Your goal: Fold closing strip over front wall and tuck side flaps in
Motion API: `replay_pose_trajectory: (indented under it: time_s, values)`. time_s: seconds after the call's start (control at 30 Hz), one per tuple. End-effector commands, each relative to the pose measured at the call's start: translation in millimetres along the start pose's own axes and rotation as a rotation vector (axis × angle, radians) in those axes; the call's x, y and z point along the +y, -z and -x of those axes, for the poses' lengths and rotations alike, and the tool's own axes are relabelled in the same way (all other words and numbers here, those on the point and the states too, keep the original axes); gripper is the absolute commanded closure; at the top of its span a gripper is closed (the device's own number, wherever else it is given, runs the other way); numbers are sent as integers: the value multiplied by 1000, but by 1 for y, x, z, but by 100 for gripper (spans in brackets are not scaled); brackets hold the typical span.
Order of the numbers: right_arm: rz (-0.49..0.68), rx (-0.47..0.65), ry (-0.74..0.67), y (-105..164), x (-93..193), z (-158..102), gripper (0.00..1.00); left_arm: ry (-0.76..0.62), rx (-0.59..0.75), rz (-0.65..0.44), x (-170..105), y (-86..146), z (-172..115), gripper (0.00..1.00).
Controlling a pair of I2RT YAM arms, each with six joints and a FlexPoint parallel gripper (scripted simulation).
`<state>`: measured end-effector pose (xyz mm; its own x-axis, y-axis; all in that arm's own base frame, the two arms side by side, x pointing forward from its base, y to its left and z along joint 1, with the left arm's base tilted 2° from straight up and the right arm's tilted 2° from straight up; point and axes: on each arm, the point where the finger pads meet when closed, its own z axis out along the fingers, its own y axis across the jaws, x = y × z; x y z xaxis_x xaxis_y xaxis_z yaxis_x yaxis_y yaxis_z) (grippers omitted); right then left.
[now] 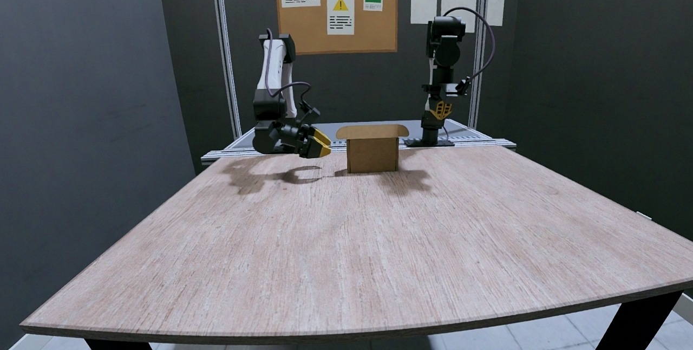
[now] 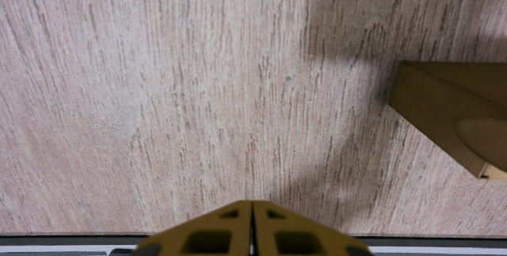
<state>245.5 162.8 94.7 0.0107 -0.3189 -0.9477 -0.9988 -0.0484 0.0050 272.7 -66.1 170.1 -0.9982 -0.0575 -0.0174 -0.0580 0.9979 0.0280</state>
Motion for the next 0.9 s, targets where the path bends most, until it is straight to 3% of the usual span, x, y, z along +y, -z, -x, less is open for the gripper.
replay_pose_trajectory:
  time_s: [0.0,0.87]
  values:
    - [-36,-4,27,-4,-5,6,20,2,-8,-1,-1,4,0,100]
    - [-39,3,29,-21,-6,5,20,2,-8,-1,-1,4,0,100]
